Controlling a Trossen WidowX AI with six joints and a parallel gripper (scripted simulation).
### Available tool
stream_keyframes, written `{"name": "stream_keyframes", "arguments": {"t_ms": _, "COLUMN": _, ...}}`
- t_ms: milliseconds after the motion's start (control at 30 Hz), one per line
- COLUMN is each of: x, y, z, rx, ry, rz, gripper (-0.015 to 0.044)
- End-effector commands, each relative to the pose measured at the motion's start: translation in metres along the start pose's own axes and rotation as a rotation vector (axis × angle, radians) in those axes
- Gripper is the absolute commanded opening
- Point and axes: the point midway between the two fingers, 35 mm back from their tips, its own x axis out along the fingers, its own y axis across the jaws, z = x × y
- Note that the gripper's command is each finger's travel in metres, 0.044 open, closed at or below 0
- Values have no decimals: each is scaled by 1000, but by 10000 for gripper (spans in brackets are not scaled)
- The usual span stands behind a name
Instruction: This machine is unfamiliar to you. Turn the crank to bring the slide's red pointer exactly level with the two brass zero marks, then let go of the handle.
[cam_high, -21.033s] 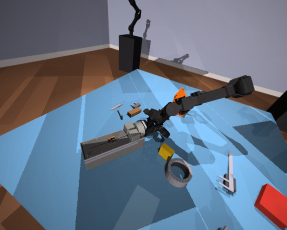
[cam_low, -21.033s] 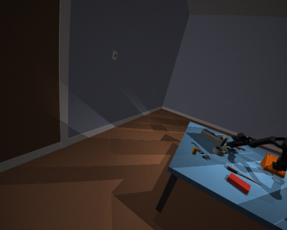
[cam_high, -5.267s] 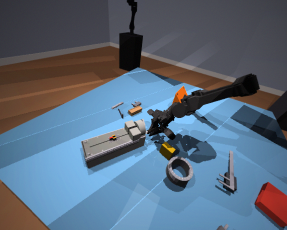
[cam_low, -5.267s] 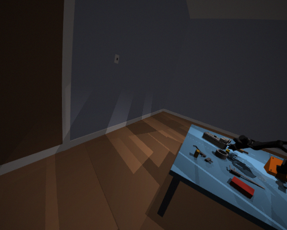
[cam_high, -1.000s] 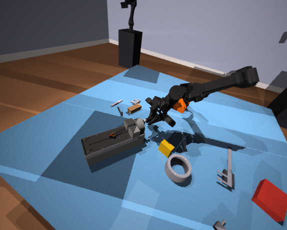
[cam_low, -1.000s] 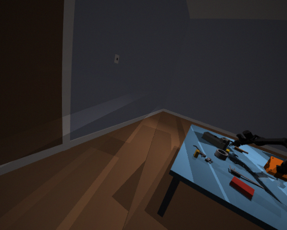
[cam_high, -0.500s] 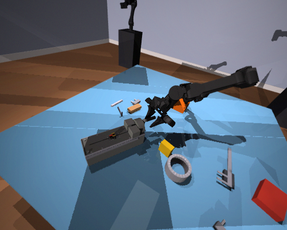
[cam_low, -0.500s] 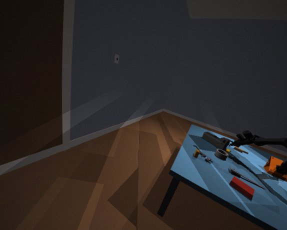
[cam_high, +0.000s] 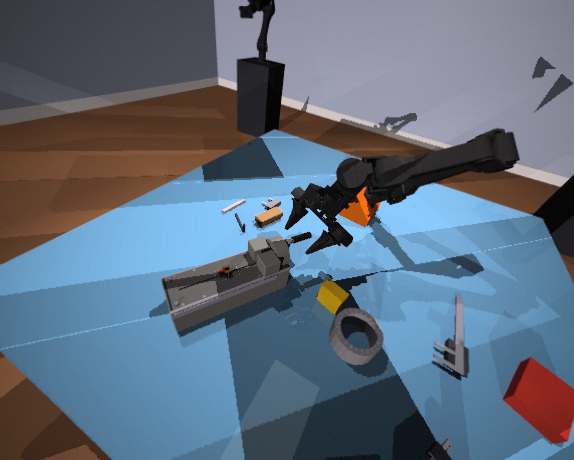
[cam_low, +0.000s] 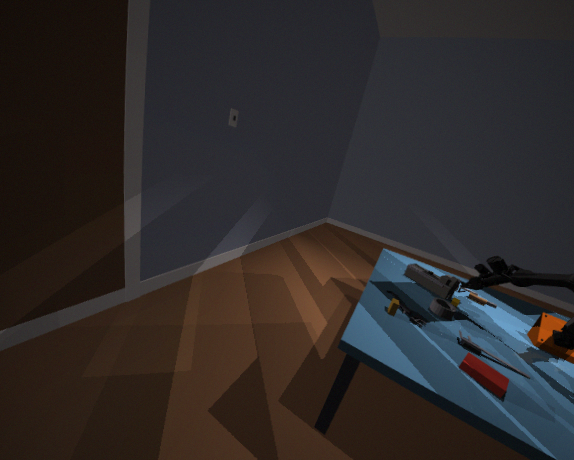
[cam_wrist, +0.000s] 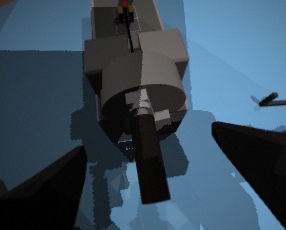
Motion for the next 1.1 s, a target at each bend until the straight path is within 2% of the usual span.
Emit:
{"name": "stream_keyframes", "arguments": {"t_ms": 0, "x": -17, "y": 2, "z": 17, "rx": -6, "ry": -16, "rz": 7, "gripper": 440}}
{"name": "stream_keyframes", "arguments": {"t_ms": 433, "x": -58, "y": 1, "z": 58, "rx": -4, "ry": -14, "rz": 0, "gripper": 440}}
{"name": "stream_keyframes", "arguments": {"t_ms": 1067, "x": -16, "y": -8, "z": 119, "rx": -142, "ry": 42, "rz": 123, "gripper": 440}}
